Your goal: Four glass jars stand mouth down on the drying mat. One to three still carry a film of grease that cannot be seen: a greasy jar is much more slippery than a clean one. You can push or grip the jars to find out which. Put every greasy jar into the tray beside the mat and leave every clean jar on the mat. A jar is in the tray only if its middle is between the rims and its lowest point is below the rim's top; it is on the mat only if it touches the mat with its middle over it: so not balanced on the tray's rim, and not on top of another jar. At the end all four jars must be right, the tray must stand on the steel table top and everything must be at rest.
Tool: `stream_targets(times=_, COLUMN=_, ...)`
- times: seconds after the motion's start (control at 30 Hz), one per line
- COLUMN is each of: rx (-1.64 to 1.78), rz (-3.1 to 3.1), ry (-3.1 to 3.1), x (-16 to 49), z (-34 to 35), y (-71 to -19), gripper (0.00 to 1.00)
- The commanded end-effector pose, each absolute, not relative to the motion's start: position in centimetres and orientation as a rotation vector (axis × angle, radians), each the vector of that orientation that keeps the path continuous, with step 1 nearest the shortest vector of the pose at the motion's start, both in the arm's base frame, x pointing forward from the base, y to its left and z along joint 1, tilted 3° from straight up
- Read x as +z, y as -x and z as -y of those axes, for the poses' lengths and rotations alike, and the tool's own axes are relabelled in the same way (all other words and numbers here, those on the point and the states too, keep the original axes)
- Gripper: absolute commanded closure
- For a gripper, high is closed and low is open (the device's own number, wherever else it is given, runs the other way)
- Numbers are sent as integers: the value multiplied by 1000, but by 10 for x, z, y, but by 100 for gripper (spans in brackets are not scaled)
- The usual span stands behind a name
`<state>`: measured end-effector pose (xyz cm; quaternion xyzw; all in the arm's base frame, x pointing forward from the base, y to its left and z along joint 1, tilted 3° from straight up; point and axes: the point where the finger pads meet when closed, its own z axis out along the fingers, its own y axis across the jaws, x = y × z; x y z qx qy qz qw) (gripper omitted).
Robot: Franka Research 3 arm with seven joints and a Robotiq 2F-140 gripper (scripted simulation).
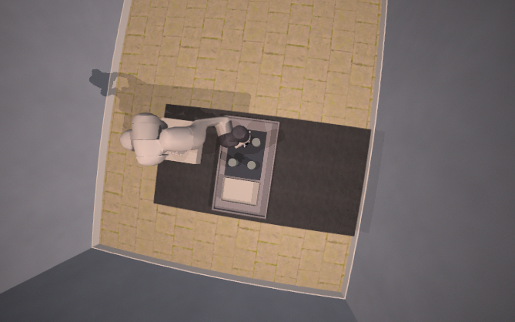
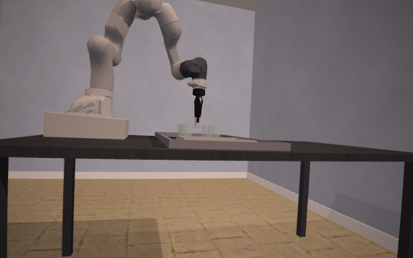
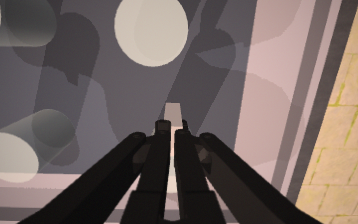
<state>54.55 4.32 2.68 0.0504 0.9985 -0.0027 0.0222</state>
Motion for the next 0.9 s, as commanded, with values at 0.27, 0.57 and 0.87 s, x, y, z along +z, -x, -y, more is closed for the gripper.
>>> stream_targets(times=0.27, rx=-5, rz=-3088, ry=-165, x=28, z=-44, y=-547, gripper=100)
stream_targets(times=0.57, rx=-5, rz=-3088, ry=-165, x=89, z=-44, y=-544, gripper=100)
stream_targets(times=0.87, rx=-5, rz=-3088, ry=-165, x=104, z=-5, y=-530, gripper=100)
